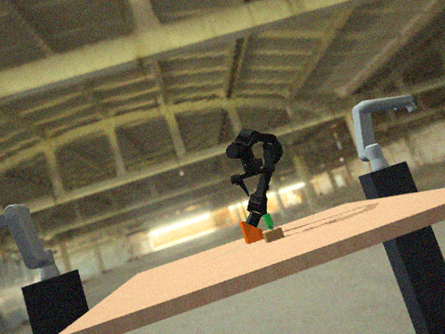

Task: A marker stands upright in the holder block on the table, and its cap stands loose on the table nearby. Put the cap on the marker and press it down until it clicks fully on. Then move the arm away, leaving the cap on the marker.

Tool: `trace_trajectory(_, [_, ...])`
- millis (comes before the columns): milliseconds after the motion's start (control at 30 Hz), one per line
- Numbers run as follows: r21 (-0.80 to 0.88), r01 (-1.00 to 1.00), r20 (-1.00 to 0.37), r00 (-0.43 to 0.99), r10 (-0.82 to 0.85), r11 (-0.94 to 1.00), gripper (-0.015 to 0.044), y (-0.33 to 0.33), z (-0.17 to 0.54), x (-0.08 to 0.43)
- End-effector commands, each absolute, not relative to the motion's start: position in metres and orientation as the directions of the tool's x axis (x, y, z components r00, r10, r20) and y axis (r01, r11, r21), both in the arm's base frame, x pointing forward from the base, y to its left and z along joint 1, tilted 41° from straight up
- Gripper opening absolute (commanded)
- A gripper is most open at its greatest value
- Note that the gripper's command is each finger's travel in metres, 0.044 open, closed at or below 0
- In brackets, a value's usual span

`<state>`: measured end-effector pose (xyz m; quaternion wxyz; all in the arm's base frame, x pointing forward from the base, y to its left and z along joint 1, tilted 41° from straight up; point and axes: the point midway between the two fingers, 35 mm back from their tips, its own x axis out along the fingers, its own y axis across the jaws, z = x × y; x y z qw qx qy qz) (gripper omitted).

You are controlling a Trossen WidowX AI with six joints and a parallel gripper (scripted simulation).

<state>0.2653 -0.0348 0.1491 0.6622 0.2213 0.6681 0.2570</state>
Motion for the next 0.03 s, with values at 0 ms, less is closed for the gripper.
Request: trace_trajectory(0, [0.635,-0.048,-0.772,-0.028,0.635,0.771,0.044,-0.0355,0.149,0.2647])
